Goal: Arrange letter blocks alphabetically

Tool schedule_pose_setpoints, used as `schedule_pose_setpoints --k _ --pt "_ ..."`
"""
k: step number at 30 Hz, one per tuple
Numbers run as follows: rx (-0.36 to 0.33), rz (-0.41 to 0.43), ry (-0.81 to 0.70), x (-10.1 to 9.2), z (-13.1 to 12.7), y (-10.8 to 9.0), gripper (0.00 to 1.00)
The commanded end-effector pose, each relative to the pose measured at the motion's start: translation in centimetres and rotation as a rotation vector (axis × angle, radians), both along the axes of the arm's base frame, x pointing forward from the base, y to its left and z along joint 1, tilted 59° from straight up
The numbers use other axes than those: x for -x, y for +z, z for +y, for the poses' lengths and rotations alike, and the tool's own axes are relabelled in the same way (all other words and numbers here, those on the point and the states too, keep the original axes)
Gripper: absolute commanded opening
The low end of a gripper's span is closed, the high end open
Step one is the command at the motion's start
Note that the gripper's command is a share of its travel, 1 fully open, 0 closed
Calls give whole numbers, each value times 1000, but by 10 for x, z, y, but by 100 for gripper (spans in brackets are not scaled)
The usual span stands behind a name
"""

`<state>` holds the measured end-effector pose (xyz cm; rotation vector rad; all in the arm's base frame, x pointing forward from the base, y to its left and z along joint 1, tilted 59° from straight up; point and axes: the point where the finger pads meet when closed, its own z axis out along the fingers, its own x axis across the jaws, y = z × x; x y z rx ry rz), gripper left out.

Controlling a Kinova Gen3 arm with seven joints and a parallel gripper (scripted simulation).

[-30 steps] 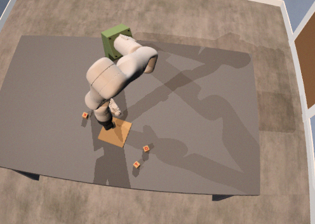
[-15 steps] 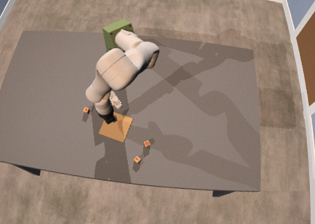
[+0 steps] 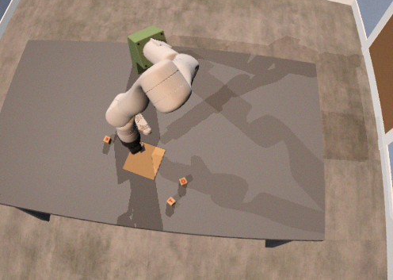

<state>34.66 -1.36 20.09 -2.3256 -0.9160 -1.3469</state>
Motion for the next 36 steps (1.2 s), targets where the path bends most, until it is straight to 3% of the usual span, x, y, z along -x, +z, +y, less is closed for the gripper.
schedule_pose_setpoints --k 1,36 --pt "5 2 -11 3 -9 5 49" --pt "-6 13 -25 11 -20 10 49"
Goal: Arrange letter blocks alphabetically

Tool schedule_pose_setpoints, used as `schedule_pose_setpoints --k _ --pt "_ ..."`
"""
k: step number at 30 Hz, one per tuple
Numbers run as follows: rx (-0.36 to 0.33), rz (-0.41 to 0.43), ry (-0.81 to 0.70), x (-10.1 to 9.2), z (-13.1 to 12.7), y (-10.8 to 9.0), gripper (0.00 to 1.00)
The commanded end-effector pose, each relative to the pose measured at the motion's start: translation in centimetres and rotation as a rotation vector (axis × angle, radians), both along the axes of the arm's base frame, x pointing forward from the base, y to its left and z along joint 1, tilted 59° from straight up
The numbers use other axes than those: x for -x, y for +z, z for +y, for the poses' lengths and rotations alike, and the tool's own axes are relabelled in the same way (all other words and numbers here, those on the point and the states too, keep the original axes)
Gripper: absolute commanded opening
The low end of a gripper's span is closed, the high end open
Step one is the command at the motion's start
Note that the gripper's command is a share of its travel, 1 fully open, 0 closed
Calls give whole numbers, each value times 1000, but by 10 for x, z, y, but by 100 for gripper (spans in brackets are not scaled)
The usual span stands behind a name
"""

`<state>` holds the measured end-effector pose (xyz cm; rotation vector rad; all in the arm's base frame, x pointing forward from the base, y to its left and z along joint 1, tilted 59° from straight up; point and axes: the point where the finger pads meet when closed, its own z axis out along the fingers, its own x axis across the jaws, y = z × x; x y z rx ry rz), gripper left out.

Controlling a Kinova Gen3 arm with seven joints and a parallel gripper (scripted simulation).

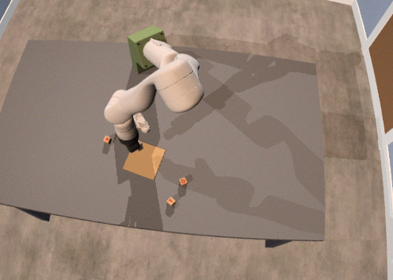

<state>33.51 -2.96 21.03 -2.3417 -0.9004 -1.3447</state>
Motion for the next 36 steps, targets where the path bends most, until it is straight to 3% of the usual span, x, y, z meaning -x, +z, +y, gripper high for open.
schedule_pose_setpoints --k 1,6,10,12,23,36 --pt "-17 12 -16 -2 -5 0 49" --pt "-92 60 -69 -11 -18 -2 49" --pt "-196 126 -137 -21 -35 -6 49" --pt "-196 126 -137 -21 -35 -6 49" --pt "-429 331 -320 -42 -83 -35 49" --pt "-462 363 -350 -45 -91 -41 49"
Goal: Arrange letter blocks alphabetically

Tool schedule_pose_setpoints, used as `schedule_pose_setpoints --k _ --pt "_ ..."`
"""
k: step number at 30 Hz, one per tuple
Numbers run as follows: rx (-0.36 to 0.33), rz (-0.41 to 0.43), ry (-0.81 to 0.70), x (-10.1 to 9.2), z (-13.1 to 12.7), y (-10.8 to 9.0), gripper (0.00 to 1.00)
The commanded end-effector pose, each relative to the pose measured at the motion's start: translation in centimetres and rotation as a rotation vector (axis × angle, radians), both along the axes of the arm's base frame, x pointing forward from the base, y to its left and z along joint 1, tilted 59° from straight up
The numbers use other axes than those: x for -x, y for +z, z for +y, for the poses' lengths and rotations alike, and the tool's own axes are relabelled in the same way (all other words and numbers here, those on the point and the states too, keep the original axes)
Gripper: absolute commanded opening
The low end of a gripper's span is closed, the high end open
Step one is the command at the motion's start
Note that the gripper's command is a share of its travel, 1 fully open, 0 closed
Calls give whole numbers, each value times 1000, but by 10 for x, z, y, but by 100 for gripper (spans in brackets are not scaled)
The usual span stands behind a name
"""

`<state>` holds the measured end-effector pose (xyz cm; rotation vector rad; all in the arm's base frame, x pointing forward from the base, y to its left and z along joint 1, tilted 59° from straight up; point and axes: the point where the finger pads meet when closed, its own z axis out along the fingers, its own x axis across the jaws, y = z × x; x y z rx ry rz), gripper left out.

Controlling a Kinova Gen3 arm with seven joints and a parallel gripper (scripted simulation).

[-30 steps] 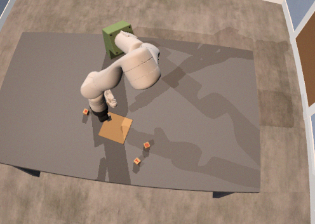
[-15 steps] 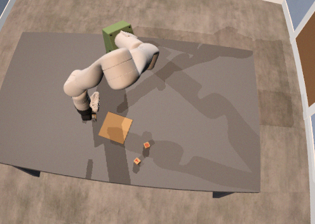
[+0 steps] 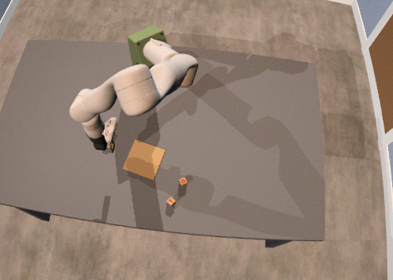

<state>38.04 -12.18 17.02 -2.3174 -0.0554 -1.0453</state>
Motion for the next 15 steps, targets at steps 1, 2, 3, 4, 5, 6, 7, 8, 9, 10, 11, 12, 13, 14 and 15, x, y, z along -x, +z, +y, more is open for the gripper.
schedule_pose_setpoints --k 1,2,3,4,5,6,7,8,9,10,11,12,13,14,15 --pt "-4 1 7 0 2 -1 49" --pt "-4 1 7 0 2 -1 49" --pt "-4 1 7 0 2 -1 49" --pt "-4 1 7 0 2 -1 49" --pt "-4 1 7 0 2 -1 49" --pt "-4 1 7 0 2 -1 49" --pt "-4 1 7 0 2 -1 49" --pt "-4 0 7 0 2 -1 49" --pt "-4 0 7 0 2 -1 49" --pt "-4 0 7 0 2 -1 49" --pt "-4 -1 6 0 2 -1 49" --pt "-3 0 4 -1 2 -2 49" --pt "0 3 1 -2 1 -4 49" --pt "1 5 0 -2 2 -6 49" --pt "0 6 0 -3 3 -7 49"
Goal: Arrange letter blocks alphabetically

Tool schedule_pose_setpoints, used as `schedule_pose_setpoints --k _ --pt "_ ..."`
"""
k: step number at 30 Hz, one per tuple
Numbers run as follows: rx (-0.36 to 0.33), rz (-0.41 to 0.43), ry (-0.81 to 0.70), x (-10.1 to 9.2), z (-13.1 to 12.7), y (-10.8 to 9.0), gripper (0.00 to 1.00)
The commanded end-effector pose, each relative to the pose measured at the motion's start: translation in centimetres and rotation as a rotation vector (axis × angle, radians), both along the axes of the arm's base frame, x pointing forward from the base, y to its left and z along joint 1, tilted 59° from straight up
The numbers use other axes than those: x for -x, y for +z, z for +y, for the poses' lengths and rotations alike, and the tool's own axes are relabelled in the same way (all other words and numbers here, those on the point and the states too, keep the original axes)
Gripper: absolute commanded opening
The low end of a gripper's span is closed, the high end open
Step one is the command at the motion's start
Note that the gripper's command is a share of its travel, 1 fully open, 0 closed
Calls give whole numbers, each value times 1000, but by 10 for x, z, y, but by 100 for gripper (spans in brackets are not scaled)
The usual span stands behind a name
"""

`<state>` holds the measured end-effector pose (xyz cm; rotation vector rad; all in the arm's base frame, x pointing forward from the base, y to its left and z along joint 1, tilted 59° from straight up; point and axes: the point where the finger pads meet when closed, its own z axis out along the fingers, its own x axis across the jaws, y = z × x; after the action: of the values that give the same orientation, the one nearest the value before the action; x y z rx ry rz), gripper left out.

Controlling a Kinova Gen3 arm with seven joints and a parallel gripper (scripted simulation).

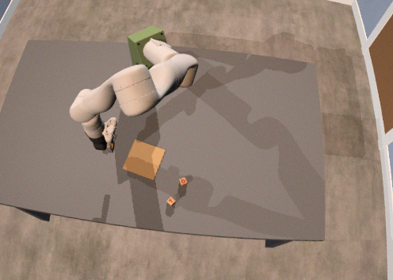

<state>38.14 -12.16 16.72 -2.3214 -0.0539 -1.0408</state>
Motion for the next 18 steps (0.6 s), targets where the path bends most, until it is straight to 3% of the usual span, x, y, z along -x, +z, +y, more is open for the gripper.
schedule_pose_setpoints --k 1,18 --pt "-2 1 2 -4 5 -4 49" --pt "-2 -1 6 -48 41 -37 49"
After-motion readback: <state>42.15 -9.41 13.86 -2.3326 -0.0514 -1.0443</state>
